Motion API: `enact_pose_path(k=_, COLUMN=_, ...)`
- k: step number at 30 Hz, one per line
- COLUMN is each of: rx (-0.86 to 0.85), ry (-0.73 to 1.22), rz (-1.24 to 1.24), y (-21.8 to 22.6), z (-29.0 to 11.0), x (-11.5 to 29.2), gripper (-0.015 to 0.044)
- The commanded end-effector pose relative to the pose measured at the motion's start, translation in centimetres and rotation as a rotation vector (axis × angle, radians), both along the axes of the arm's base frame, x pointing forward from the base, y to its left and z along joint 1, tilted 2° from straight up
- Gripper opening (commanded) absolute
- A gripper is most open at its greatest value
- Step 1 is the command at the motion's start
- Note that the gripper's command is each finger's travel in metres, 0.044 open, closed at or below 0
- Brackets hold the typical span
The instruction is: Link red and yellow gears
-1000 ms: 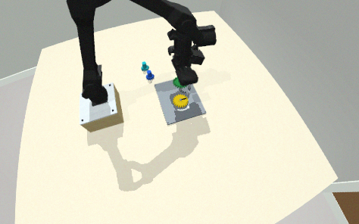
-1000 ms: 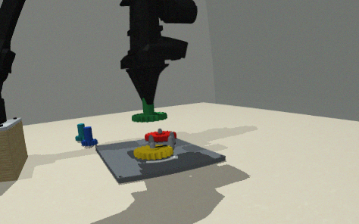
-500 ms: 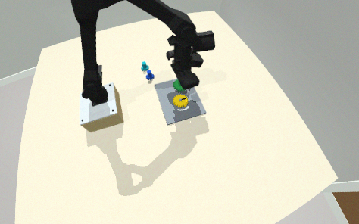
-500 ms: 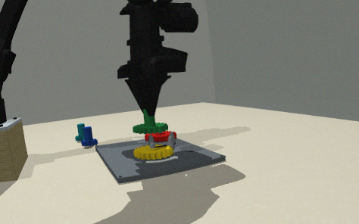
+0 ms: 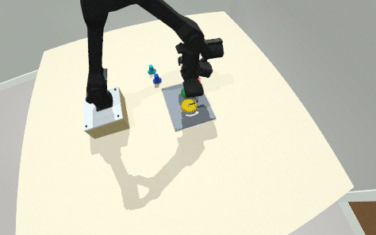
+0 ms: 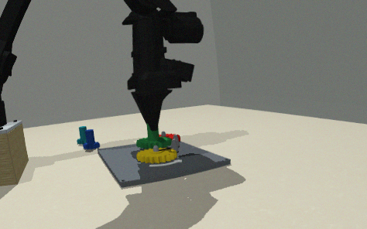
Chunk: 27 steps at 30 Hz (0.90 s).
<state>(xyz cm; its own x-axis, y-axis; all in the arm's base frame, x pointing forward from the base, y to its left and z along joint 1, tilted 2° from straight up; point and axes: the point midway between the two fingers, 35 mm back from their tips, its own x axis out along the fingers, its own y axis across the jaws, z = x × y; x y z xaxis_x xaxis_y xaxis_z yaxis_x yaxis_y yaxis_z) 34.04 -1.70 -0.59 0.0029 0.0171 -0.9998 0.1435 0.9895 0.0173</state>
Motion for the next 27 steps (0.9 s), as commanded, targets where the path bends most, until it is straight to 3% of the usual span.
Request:
enact_pose_path(k=1, rx=-0.003, ry=-0.001, rz=-0.068, y=-0.11, z=-0.05, x=-0.01, gripper=0.0000)
enact_pose_path(k=27, rx=-0.004, ry=-0.005, rz=0.232, y=-0.12, z=-0.73, x=0.03, gripper=0.0000)
